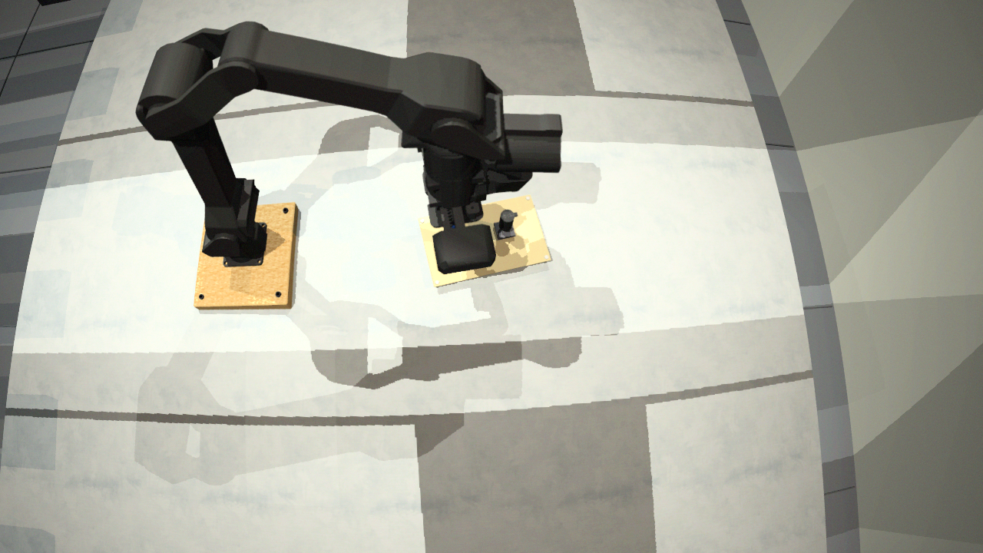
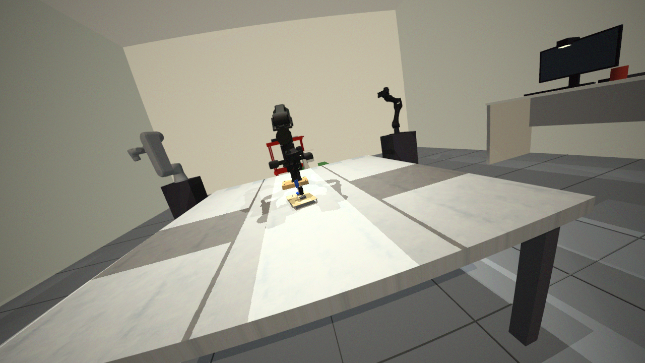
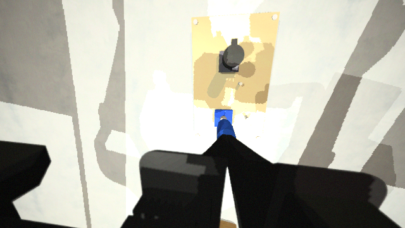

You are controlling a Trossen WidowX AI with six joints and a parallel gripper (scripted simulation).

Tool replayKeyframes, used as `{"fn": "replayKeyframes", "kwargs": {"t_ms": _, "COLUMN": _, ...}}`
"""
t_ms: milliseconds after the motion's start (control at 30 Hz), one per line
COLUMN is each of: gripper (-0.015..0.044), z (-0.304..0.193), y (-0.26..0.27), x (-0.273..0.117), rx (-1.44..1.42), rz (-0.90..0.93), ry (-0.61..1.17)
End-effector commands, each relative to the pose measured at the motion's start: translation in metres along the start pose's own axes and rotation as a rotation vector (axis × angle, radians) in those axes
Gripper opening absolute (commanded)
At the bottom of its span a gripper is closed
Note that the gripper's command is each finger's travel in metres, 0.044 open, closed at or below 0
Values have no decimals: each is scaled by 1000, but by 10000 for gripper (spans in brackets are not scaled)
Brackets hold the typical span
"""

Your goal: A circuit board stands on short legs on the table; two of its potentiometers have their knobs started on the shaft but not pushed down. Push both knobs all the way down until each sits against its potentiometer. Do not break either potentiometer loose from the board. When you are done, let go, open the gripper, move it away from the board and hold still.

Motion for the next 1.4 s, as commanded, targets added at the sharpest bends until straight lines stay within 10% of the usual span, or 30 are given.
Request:
{"fn": "replayKeyframes", "kwargs": {"t_ms": 0, "gripper": 0, "z": 0, "y": 0, "x": 3, "rx": -4, "rz": -2, "ry": 8}}
{"fn": "replayKeyframes", "kwargs": {"t_ms": 1367, "gripper": 0, "z": 0, "y": 0, "x": 10, "rx": -4, "rz": -2, "ry": 8}}
Point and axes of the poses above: the point midway between the two fingers, 35 mm back from their tips, its own x axis out along the fingers, its own y axis across the jaws, z = x × y, the point moved 9 cm from there along -x, back along the fingers, and after that the axes turned 11 degrees about -x, right-handed, at the moved point
